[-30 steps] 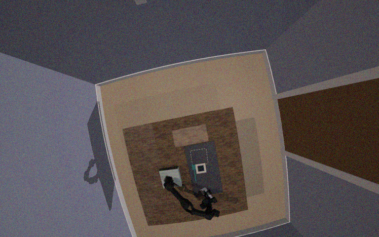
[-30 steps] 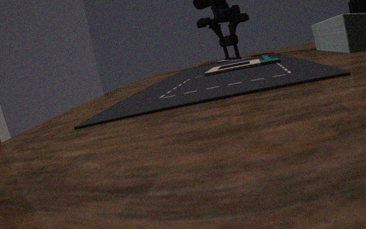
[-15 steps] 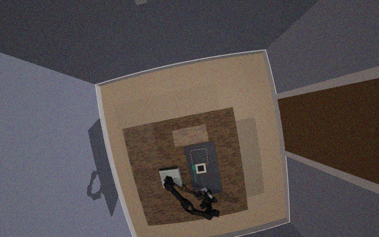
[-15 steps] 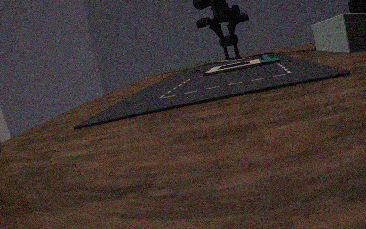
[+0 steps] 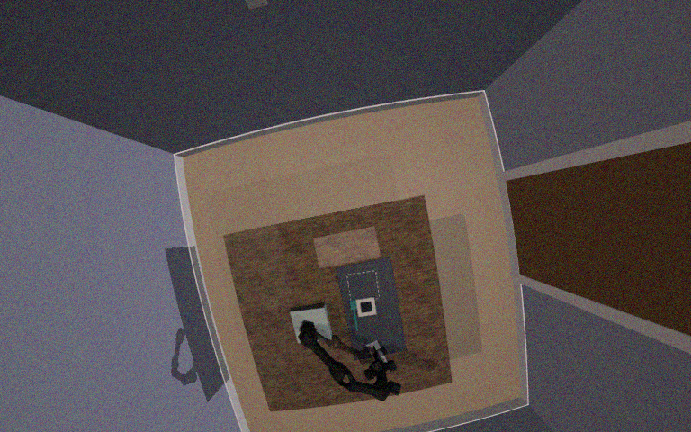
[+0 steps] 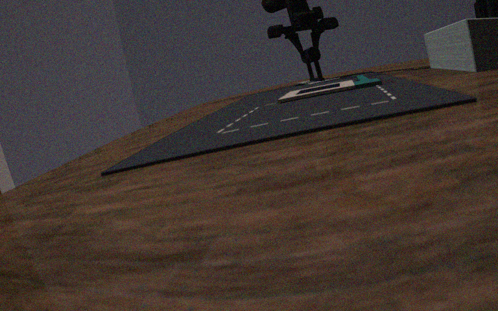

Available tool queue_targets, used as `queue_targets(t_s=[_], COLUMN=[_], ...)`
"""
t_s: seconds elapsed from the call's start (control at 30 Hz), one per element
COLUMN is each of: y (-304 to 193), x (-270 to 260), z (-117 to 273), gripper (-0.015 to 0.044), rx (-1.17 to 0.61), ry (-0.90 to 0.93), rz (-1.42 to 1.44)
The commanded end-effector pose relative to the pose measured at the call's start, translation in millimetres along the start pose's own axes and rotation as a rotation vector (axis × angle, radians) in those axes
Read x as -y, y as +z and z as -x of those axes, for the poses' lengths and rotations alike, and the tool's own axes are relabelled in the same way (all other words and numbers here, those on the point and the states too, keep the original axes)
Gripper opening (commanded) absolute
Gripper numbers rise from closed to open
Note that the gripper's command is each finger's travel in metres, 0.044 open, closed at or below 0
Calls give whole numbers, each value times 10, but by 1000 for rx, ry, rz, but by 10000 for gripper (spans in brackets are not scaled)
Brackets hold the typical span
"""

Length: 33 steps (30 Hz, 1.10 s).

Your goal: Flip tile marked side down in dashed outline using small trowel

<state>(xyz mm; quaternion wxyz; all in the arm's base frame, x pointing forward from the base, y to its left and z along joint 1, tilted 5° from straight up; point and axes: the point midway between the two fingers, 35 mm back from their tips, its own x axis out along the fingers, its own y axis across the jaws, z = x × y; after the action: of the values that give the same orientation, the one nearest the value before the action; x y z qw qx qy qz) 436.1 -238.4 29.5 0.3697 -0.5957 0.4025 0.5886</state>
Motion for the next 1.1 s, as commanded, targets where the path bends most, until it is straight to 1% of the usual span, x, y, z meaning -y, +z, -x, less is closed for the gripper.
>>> queue_targets(t_s=[0.0, 0.2, 0.47, 0.63, 0.67, 1.07], y=[-12, -9, -9, -9, -9, -9], x=[-11, -8, -8, -8, -8, -8], z=[-7, -6, -6, -6, -6, -6], gripper=[130, 130, 130, 261, 270, 270], rx=[-10, -19, -20, -20, -20, -20], ry=[11, 19, 19, 19, 19, 19], rz=[-120, -273, -278, -278, -278, -278])
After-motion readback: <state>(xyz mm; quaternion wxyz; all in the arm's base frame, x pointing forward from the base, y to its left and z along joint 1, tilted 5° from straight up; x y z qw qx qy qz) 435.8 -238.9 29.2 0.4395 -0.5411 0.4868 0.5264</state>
